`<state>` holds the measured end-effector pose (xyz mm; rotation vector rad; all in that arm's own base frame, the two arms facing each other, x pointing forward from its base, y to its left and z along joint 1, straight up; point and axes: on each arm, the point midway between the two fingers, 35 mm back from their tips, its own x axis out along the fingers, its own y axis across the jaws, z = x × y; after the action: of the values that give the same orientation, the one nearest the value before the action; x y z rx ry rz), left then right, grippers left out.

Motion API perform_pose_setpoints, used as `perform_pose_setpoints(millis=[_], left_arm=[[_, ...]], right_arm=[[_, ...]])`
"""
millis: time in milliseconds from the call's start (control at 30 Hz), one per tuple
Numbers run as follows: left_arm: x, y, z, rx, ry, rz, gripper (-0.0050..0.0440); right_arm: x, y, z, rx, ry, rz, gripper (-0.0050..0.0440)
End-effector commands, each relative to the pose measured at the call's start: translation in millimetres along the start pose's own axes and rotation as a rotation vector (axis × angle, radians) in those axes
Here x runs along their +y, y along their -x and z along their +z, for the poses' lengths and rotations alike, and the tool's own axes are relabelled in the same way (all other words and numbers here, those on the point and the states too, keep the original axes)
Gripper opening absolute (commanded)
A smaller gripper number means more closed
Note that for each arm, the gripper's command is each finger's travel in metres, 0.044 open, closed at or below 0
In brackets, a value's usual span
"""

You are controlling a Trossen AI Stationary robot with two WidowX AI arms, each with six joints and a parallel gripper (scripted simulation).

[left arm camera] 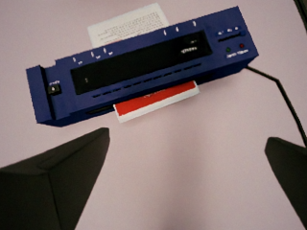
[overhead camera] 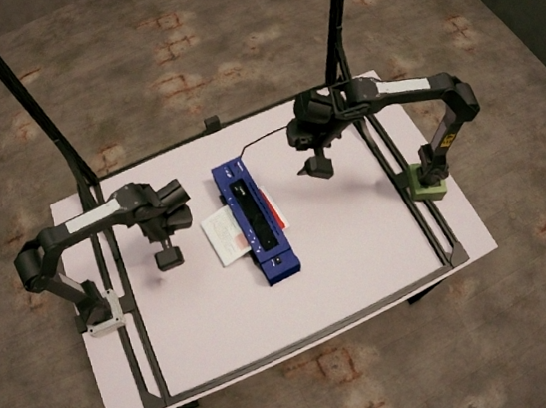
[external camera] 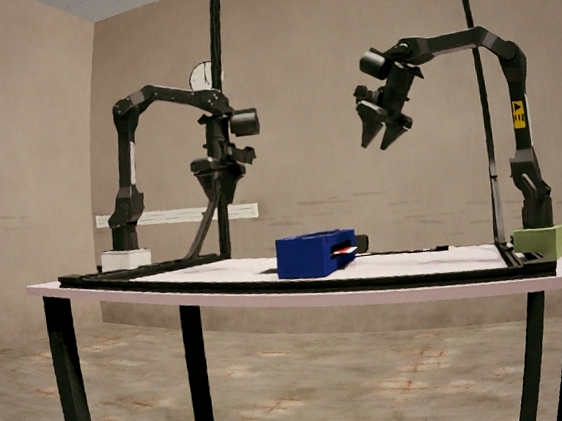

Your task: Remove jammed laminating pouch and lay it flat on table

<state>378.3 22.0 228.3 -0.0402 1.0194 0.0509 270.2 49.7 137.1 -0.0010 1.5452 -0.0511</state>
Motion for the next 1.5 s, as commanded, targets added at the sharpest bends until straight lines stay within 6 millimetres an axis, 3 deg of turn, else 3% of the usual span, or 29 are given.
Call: perform_pose_setpoints(millis=[0,200,533,733,767,1033,1200,1300,1333,1467], left_arm=[[-4,-14,-36,0.135,-0.018,-0.003,0.0440],[-3,-11,-33,0.132,-0.012,-0.010,0.0440],[-8,-23,-129,0.526,-0.063,-0.007,0.0440],[-8,-23,-129,0.526,-0.063,-0.007,0.0440],[-7,-20,-119,0.487,-0.054,-0.008,0.0440],[-7,-20,-119,0.487,-0.054,-0.008,0.0440],[-7,-20,-119,0.487,-0.054,-0.008,0.0440],[-7,-20,-119,0.487,-0.054,-0.008,0.0440],[-8,-20,-121,0.496,-0.056,-0.008,0.0440],[-8,-20,-121,0.496,-0.056,-0.008,0.0440]], right_arm=[[0,6,2,-0.024,-0.001,0.006,0.0440],[0,6,2,-0.024,-0.001,0.006,0.0440],[0,6,2,-0.024,-0.001,0.006,0.0440],[0,6,2,-0.024,-0.001,0.006,0.0440],[1,0,6,-0.066,-0.084,0.016,0.0268],[8,-33,34,-0.302,-0.618,0.182,0.0268],[9,-38,38,-0.415,-0.885,0.307,0.0268],[9,-38,38,-0.424,-0.899,0.314,0.0268],[8,-40,38,-0.346,-0.821,0.276,0.0268],[9,-44,43,-0.440,-1.048,0.408,0.0268]])
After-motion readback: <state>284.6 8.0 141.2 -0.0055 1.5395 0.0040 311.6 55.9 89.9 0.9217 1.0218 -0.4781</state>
